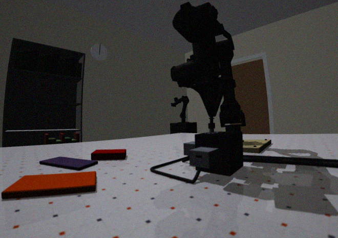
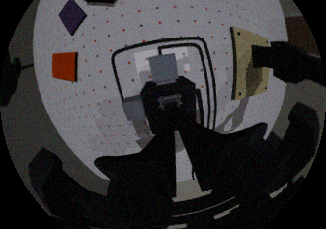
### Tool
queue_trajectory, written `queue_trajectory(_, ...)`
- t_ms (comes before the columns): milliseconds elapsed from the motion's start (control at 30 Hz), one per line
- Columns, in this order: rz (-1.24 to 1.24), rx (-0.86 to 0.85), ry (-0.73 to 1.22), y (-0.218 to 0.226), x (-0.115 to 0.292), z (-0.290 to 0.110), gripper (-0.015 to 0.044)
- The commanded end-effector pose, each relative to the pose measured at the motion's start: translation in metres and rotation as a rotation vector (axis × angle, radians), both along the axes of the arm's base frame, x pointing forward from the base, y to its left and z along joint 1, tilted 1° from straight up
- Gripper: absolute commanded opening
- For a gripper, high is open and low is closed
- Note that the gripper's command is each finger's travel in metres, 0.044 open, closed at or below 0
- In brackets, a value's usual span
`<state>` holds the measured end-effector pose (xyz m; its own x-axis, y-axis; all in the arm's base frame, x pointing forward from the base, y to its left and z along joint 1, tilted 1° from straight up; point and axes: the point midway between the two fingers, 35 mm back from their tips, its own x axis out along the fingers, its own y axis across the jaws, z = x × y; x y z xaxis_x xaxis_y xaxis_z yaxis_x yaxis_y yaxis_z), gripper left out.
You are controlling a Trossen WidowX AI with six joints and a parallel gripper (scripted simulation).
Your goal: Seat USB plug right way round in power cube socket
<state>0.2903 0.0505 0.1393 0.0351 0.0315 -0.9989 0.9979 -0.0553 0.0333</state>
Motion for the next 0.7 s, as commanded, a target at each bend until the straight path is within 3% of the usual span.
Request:
queue_trajectory(0, 0.003, 0.002, 0.003, 0.0003, -0.0005, -0.0015, 0.0)
queue_trajectory(667, 0.003, 0.002, 0.003, 0.0003, -0.0004, -0.0039, 0.0)
